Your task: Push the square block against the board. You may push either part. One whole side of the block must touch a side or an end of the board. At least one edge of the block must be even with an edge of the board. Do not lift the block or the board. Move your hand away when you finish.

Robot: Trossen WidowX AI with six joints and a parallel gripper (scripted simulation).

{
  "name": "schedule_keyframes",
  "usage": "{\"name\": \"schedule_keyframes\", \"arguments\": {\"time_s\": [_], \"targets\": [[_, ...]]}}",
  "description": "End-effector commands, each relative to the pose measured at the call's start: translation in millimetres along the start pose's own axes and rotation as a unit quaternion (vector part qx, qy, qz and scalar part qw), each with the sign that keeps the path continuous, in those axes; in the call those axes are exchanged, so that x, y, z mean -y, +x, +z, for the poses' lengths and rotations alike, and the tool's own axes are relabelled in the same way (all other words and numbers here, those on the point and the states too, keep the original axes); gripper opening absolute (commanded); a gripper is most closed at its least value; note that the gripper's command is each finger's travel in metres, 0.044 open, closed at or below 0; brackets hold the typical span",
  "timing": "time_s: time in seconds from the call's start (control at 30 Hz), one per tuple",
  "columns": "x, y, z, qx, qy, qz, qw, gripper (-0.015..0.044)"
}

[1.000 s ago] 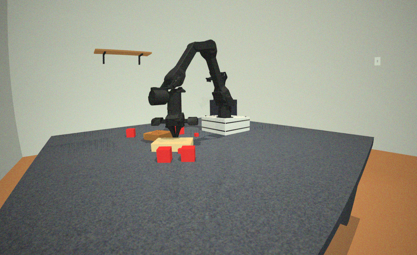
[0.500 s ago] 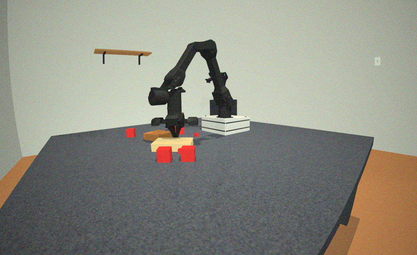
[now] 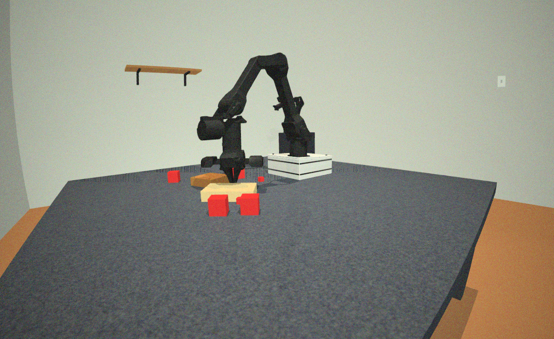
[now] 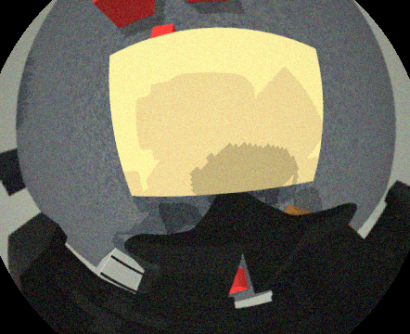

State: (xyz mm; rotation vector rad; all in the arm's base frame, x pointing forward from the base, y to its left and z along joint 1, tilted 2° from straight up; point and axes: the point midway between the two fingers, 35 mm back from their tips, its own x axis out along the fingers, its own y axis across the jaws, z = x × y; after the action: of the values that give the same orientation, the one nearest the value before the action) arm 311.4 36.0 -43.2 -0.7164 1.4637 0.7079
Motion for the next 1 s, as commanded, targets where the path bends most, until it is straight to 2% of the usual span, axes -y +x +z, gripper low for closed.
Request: {"name": "schedule_keyframes", "arguments": {"time_s": [0.0,0.9,0.97], "targets": [[-2,1,-1,0.004,-0.002,0.003,1.000,0.0000],[1,2,-45,0.002,-0.002,0.003,1.000,0.0000],[2,-10,-39,0.002,-0.001,0.003,1.000,0.0000]]}}
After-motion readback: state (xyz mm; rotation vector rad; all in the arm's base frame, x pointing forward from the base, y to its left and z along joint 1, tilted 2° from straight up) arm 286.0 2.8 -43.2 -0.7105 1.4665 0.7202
